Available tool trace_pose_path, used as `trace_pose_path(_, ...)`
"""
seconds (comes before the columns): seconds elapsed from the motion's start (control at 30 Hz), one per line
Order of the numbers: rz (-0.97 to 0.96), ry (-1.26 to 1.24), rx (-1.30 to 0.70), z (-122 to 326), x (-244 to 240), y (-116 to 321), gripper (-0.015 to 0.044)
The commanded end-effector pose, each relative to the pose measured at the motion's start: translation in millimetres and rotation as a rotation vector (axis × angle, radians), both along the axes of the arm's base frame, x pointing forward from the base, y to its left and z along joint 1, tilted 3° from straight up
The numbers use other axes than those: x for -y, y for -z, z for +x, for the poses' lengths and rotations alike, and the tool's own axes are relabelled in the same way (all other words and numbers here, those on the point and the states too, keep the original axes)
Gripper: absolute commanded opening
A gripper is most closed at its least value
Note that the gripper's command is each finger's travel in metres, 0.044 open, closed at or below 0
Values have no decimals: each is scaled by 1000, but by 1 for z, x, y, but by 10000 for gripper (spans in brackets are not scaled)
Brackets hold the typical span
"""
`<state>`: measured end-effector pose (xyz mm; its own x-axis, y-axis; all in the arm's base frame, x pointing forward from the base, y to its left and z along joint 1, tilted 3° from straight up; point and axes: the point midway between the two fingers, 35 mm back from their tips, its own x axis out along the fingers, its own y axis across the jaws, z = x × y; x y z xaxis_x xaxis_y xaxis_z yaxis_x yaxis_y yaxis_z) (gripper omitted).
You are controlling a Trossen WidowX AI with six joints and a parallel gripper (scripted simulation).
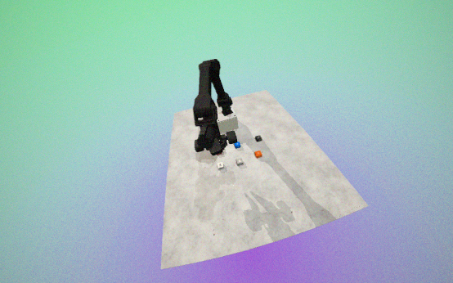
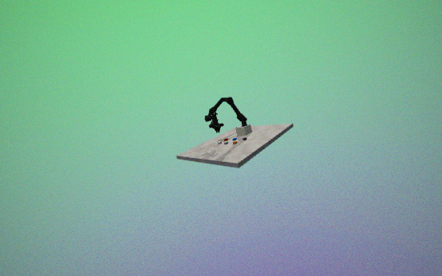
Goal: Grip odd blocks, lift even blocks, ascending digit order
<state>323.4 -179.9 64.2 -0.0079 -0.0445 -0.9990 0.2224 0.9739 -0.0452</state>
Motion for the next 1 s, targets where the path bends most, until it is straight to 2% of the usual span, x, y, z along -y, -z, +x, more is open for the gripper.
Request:
trace_pose_path(0.0, 8, -24, 2, 10, -66, 0, 120)
trace_pose_path(0.23, 19, -24, 1, -6, -173, 3, 120)
trace_pose_path(0.47, 25, -24, -5, -57, -265, 9, 120)
trace_pose_path(0.53, 25, -24, -7, -70, -279, 10, 120)
trace_pose_path(0.73, 25, -24, -7, -71, -281, 10, 120)
trace_pose_path(0.8, 25, -24, -7, -70, -281, 24, 172)
trace_pose_path(0.9, 25, -24, -8, -71, -280, 79, 251)
trace_pose_path(0.97, 25, -24, -8, -73, -279, 92, 304)
